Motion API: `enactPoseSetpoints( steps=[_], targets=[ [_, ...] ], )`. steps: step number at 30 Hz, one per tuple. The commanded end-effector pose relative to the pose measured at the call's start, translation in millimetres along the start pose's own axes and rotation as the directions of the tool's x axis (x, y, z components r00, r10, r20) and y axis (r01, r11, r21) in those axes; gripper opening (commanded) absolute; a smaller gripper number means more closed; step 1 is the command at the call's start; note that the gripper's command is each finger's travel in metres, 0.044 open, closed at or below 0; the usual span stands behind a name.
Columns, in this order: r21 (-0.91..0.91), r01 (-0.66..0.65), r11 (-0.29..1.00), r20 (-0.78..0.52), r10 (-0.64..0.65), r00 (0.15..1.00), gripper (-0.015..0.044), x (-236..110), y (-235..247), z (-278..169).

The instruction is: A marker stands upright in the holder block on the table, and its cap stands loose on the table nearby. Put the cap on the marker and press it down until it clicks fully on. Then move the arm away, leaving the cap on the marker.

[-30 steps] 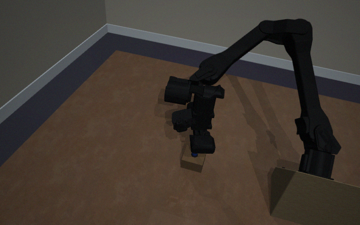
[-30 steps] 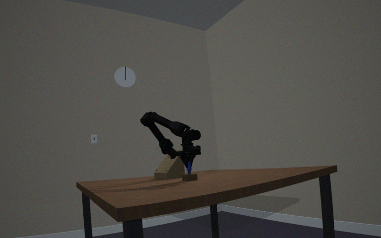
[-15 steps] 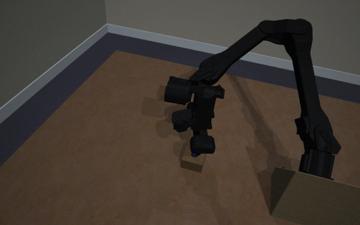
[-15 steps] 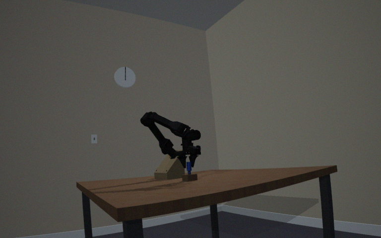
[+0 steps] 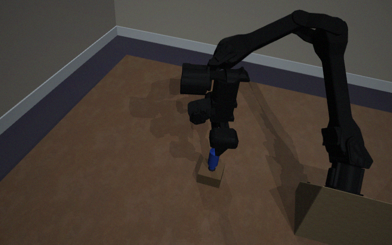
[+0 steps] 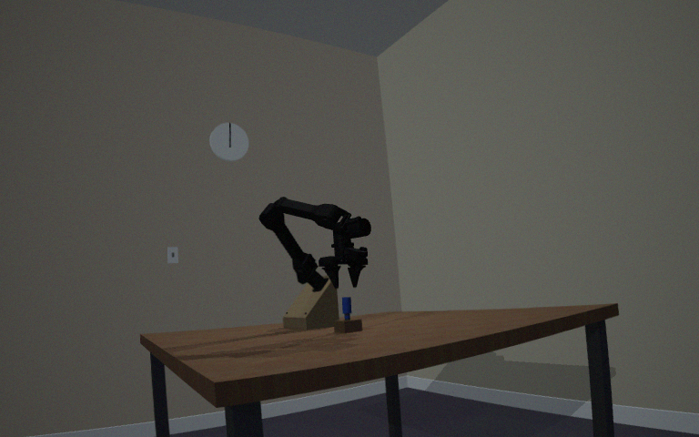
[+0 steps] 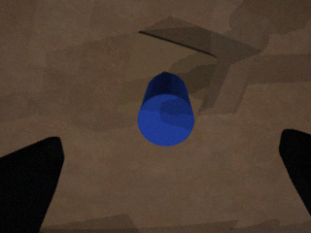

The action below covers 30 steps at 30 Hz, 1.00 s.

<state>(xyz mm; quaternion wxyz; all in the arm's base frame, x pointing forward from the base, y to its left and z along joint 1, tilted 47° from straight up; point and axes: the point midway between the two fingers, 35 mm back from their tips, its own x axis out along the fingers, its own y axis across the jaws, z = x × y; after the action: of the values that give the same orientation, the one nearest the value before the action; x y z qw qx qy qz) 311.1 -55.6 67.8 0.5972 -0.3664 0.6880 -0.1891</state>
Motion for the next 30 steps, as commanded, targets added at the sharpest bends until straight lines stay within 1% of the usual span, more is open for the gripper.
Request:
enactPoseSetpoints(
  steps=[1,2,3,4,6,7,19,30],
  targets=[
    [0.01,-0.004,1.0,-0.005,0.004,1.0,0.044,-10.4,-1.9,-3.0],
    [0.01,-0.004,1.0,-0.005,0.004,1.0,0.044,-10.4,-1.9,-3.0],
    [0.027,-0.003,1.0,-0.005,0.003,1.0,0.0414,-9.9,-1.8,-3.0],
    [0.08,-0.002,0.997,-0.005,0.003,1.0,0.0387,-8.1,-1.2,-2.9],
    [0.255,0.001,0.967,-0.006,0.001,1.0,0.0335,-2.3,0.5,-2.6],
    [0.306,0.002,0.952,-0.006,0.0,1.0,0.0309,-0.5,1.0,-2.5],
    [0.322,0.002,0.947,-0.006,0.0,1.0,0.0,0.0,1.2,-2.5],
    [0.322,0.002,0.947,-0.006,0.0,1.0,0.0,0.0,1.2,-2.5]
  ],
)
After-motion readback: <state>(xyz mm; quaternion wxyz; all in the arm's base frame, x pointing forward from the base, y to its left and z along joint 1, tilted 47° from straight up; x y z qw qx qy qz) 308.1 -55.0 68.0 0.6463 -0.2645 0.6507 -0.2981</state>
